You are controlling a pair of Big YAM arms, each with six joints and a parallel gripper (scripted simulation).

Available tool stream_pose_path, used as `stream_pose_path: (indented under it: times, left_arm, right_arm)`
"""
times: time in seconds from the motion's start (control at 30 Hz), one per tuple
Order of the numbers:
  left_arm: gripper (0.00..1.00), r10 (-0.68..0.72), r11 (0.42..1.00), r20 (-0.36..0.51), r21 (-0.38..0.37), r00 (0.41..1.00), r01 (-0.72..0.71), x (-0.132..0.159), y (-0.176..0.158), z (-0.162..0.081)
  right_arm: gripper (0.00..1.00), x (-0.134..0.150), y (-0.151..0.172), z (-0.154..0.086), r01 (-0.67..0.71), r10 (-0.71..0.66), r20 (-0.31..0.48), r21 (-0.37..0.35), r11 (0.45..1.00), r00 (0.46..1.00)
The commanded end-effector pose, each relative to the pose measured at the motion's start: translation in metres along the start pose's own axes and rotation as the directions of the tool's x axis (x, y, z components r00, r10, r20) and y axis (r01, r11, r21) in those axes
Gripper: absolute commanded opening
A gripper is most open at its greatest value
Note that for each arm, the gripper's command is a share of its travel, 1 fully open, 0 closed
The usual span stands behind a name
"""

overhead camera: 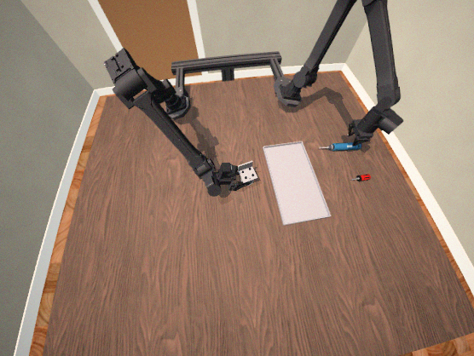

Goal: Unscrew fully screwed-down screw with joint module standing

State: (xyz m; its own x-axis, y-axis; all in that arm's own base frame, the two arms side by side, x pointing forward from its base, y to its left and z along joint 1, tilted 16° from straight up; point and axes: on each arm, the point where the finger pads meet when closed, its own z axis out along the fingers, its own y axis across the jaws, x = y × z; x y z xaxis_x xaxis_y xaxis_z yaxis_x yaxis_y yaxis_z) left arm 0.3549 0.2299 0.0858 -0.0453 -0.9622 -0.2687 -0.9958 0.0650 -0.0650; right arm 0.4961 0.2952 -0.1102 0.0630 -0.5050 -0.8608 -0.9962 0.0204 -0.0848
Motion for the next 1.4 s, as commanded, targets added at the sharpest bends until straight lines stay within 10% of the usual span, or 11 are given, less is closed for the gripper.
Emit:
stream_pose_path:
  times: [0.0,1.37]
  left_arm:
    - [0.65,-0.009,1.0,0.014,0.022,1.0,0.009,-0.0066,-0.0094,-0.0083]
    - [0.65,-0.009,1.0,0.014,0.022,1.0,0.009,-0.0066,-0.0094,-0.0083]
  right_arm:
    - [0.63,-0.0089,-0.0112,0.0004,0.023,-0.023,0.009,0.014,1.0,1.0]
    - [0.59,-0.0089,-0.0112,0.0004,0.023,-0.023,0.009,0.014,1.0,1.0]
